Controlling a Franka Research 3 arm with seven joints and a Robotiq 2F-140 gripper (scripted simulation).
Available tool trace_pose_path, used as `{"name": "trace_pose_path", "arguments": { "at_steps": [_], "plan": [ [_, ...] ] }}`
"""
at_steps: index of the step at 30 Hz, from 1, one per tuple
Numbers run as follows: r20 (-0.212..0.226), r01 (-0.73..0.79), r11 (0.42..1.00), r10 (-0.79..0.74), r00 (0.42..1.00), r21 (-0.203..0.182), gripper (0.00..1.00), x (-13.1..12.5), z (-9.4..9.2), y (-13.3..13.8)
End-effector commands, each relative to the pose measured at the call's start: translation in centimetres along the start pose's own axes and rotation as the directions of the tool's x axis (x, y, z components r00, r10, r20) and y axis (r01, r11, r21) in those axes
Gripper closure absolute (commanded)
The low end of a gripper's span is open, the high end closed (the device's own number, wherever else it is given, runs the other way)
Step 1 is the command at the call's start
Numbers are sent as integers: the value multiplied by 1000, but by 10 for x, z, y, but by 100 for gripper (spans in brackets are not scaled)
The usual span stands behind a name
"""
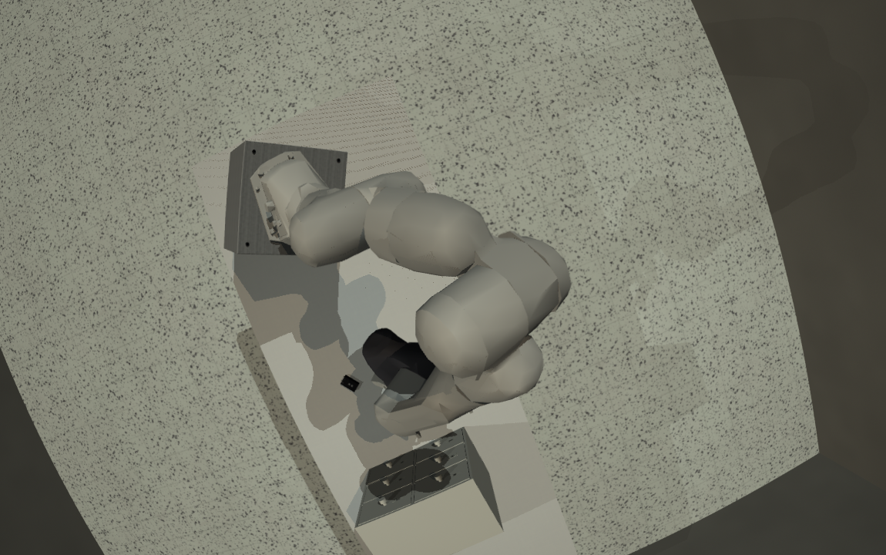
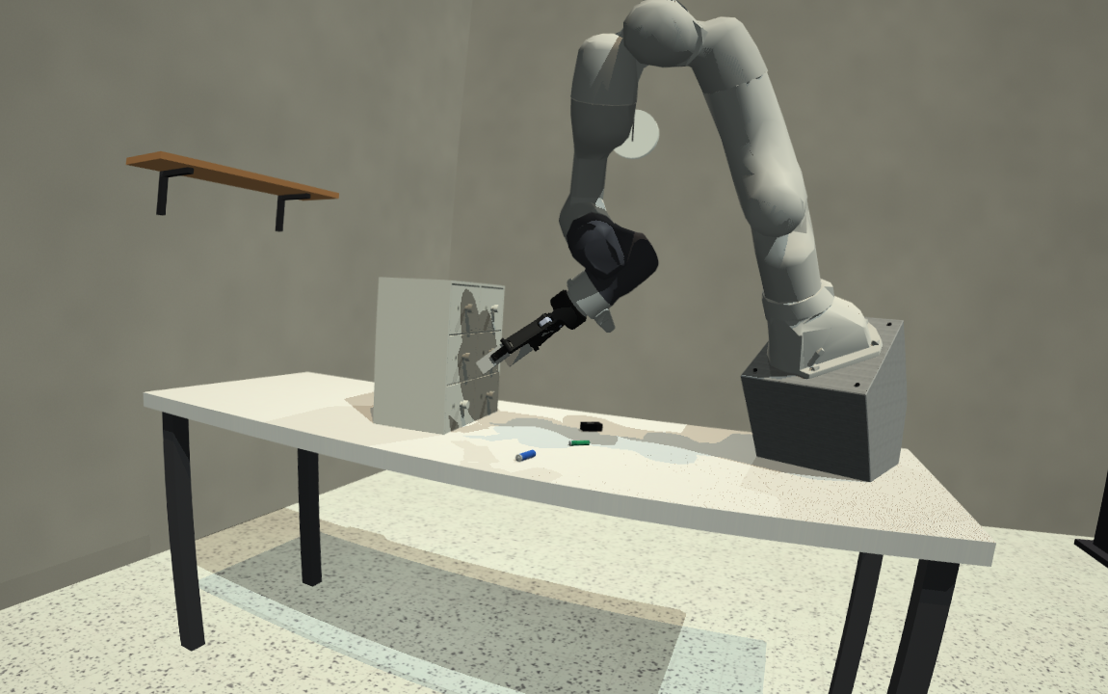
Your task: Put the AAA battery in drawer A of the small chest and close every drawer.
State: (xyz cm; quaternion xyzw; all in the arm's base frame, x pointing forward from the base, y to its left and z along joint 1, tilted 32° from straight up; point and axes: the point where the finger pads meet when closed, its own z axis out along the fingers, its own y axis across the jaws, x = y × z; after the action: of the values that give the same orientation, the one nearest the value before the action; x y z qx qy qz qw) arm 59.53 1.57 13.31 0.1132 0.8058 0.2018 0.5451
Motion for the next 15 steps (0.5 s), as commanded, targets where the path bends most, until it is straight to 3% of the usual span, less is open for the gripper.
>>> {"name": "trace_pose_path", "arguments": {
  "at_steps": [1,7,11,13,15],
  "plan": [
    [-11,-13,1000,13,1000,8,0,2,-3,-4],
    [-48,-13,1000,13,999,7,0,2,-8,-3],
    [-114,-13,1000,14,993,7,0,1,-19,-3],
    [-114,-13,1000,14,993,7,0,1,-19,-3],
    [-161,-13,1000,14,987,7,0,0,-27,-3]
  ]
}}
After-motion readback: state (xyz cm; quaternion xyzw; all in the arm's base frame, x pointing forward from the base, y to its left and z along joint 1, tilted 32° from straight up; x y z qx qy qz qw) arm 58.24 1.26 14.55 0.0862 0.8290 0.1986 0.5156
